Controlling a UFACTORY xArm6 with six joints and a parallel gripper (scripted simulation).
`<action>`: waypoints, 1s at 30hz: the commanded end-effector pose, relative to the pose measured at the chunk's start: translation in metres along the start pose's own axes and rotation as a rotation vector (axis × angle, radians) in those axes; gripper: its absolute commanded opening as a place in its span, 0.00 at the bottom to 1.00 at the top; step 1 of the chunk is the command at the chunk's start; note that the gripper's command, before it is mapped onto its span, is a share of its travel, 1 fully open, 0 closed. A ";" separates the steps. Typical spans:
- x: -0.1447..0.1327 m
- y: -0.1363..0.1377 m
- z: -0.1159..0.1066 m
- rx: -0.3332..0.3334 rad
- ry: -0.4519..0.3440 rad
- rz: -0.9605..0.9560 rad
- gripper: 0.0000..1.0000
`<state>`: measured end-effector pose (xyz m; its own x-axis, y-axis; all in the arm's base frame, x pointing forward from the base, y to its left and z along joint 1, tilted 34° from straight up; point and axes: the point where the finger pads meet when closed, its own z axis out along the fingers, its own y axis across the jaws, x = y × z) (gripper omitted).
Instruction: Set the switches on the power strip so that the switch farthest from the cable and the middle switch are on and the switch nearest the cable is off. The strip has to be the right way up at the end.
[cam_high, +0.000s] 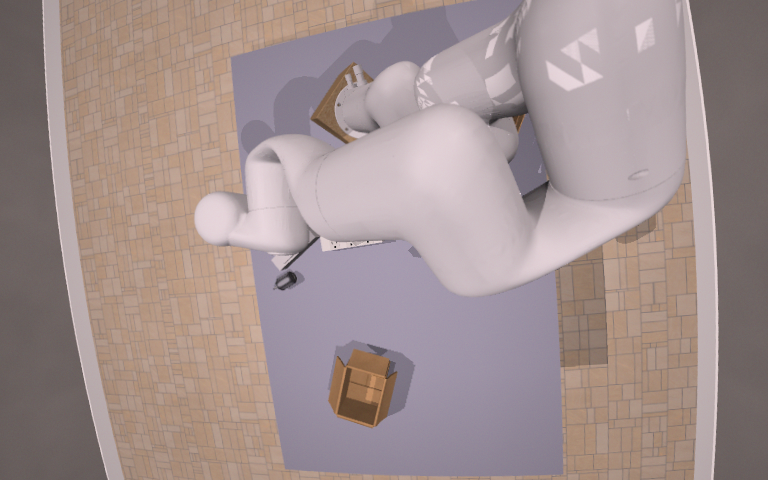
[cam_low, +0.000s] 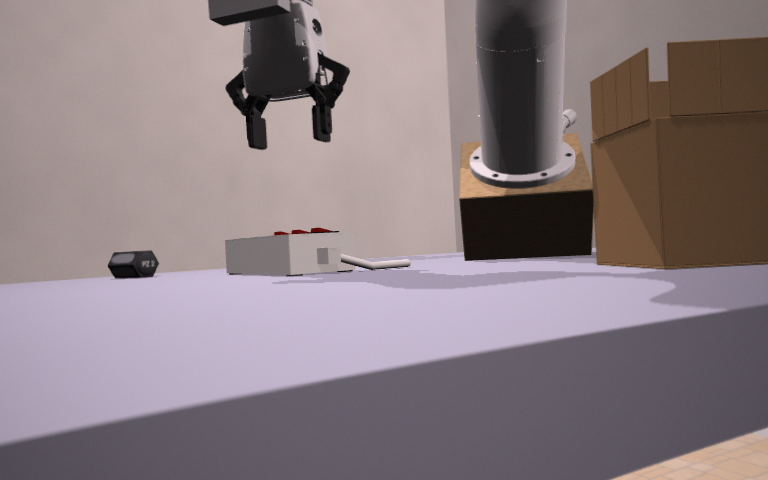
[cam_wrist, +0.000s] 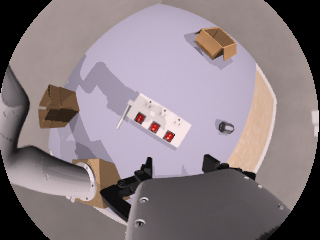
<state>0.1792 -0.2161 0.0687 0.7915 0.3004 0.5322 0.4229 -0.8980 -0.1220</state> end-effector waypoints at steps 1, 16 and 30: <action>0.003 -0.001 -0.002 -0.003 0.000 -0.040 1.00; 0.043 -0.041 -0.016 -0.002 0.011 -0.732 1.00; 0.053 -0.056 -0.017 -0.001 0.013 -0.962 1.00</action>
<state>0.1899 -0.1554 0.1168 0.1102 0.9014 0.4187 0.8889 -0.2778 0.3642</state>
